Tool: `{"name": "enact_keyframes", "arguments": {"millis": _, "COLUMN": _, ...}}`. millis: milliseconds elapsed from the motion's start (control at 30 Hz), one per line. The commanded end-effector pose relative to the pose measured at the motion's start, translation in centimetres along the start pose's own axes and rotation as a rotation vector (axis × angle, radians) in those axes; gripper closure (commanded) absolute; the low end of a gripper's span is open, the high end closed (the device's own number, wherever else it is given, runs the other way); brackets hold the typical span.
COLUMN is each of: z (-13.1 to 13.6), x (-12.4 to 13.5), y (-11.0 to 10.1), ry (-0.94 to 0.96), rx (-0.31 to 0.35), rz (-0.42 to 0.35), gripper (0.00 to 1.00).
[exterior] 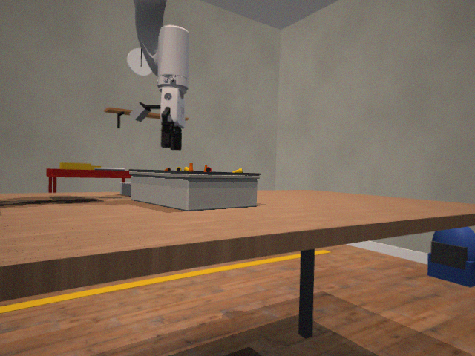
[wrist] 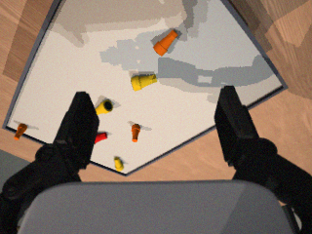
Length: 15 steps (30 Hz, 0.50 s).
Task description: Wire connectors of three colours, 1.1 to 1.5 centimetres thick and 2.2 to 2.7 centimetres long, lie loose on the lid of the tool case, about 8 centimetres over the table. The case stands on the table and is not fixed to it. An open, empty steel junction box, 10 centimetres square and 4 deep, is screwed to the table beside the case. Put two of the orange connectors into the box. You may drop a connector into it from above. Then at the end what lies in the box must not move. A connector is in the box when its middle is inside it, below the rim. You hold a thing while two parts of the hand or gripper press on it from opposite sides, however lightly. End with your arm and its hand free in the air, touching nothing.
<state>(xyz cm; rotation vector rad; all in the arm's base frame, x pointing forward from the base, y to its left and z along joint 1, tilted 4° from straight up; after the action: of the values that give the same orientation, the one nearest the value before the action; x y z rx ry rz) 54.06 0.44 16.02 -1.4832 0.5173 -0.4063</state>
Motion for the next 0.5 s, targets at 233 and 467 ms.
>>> {"name": "enact_keyframes", "arguments": {"millis": 233, "z": -0.7, "x": 1.3, "y": -2.2, "ry": 0.142, "rx": 0.003, "rz": 0.000, "gripper": 0.00}}
{"name": "enact_keyframes", "arguments": {"millis": 467, "z": -1.7, "x": 2.6, "y": -4.7, "ry": 0.303, "rx": 0.004, "rz": 0.001, "gripper": 0.00}}
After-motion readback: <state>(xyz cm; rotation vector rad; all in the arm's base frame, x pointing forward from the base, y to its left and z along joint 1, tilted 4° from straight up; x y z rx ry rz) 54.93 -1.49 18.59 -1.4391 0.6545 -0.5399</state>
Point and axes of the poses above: the point where the finger pads meet when closed, its own y axis out along the fingers, its own z axis across the jaws, x = y × z, the point moved 8 cm from there along -y, back along the fingers, and after that the axes turned 10 degrees about -y, right-handed, at the moved point
